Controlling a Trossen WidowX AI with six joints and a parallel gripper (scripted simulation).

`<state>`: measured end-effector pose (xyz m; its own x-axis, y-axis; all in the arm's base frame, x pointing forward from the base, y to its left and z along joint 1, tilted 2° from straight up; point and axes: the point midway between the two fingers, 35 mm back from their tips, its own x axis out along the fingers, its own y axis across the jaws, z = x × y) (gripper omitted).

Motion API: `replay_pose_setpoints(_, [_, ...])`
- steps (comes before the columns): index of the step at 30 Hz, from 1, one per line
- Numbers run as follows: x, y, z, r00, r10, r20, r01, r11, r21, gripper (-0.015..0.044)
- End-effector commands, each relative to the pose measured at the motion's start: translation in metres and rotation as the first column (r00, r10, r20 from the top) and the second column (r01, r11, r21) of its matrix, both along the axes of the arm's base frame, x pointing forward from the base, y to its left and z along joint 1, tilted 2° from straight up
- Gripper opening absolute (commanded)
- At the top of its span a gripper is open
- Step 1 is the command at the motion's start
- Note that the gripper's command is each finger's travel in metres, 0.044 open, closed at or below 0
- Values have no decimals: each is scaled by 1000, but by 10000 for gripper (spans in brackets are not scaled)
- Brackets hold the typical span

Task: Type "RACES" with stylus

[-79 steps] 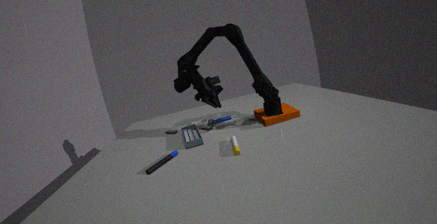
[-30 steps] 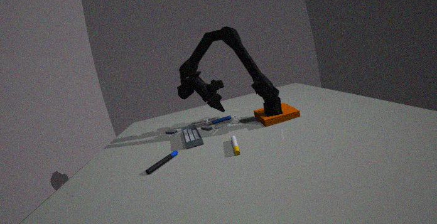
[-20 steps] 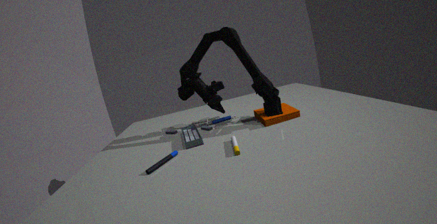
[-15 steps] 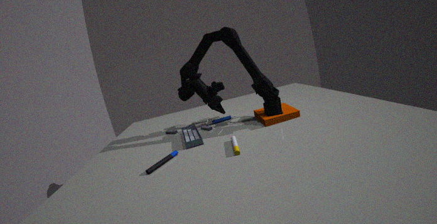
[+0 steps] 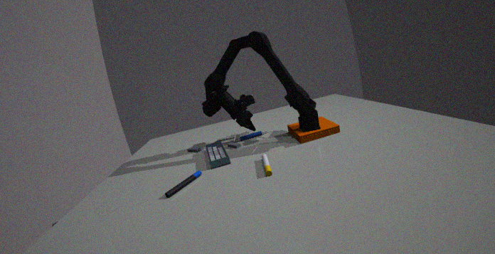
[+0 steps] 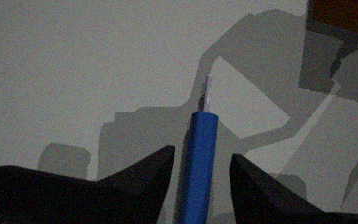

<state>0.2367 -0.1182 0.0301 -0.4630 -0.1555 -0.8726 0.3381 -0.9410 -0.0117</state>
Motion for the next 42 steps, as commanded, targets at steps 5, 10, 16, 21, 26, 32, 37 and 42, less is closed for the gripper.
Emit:
replay_pose_setpoints(5, [-1, 0, -7, 1000, -4, -6, 4, 1000, -3, 150])
replay_pose_setpoints(10, [-1, 0, -10, 1000, -4, -6, 4, 1000, -3, 150])
replay_pose_setpoints(16, [-1, 0, -14, 1000, -4, -6, 4, 1000, -3, 150])
replay_pose_setpoints(21, [-1, 0, -17, 1000, -4, -6, 4, 1000, -3, 150])
replay_pose_setpoints(26, [-1, 0, -20, 1000, -4, -6, 4, 1000, -3, 150])
replay_pose_setpoints(32, [-1, 0, -23, 1000, -4, -6, 4, 1000, -3, 150])
replay_pose_setpoints(37, [-1, 0, -25, 1000, -4, -6, 4, 1000, -3, 150])
replay_pose_setpoints(42, [0, 0, -23, 1000, 0, -2, 0, 1000, 1, 124])
